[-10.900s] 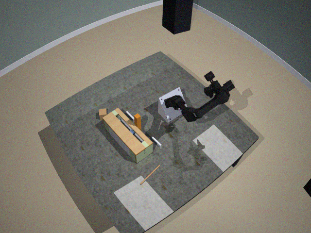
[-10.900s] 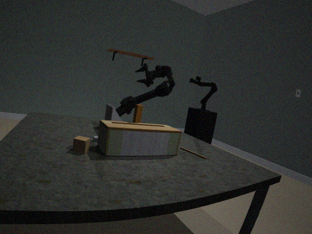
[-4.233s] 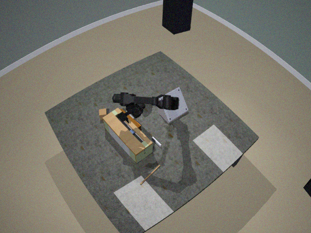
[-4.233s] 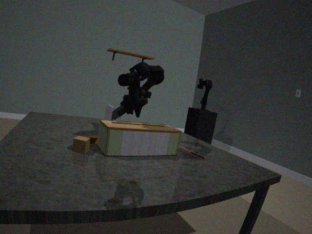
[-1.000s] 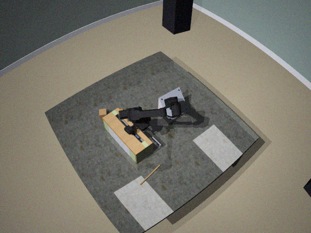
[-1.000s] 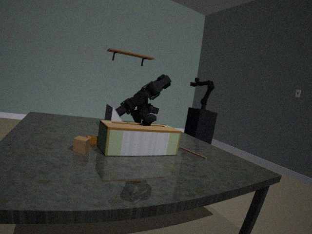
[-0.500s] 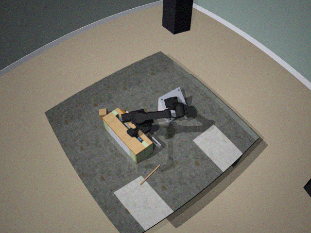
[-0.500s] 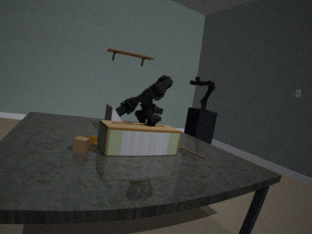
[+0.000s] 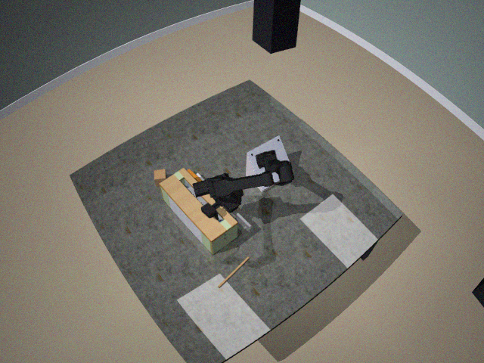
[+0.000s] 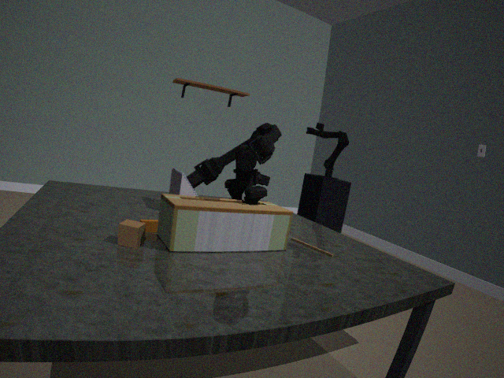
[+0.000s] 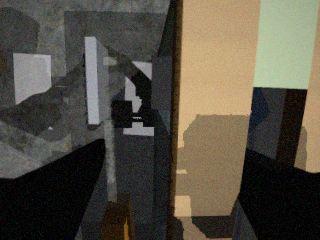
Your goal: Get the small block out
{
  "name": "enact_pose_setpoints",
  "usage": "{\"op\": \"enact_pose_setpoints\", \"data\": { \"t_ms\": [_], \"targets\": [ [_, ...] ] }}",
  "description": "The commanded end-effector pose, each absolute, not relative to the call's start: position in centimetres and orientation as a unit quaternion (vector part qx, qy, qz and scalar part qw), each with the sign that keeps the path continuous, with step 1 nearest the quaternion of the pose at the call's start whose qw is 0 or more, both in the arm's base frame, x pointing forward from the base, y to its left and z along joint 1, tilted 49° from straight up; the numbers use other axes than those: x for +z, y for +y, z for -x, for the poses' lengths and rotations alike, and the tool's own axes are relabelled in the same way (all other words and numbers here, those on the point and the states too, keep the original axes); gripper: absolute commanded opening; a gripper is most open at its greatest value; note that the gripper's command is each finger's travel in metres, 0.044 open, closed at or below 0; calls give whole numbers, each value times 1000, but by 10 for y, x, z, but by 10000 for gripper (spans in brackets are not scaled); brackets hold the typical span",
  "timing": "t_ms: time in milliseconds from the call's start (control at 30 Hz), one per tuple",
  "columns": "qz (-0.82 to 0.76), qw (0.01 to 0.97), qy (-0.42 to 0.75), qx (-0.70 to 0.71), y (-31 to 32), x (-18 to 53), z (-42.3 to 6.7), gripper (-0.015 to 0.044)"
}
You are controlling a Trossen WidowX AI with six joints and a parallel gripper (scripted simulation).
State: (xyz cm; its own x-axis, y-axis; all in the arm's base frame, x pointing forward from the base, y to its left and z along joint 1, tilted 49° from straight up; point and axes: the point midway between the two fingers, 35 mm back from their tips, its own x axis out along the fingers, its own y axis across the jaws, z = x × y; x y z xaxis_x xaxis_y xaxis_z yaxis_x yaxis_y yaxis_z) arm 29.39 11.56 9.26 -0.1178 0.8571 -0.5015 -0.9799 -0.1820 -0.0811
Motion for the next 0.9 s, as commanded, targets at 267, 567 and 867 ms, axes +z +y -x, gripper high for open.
{"op": "enact_pose_setpoints", "data": {
  "t_ms": [267,567,867],
  "targets": [
    [225,625,136,734,116,112,-293,400],
    [225,624,138,735,74,143,-297,400],
    [493,538,-77,680,86,164,-277,285]
  ]
}}
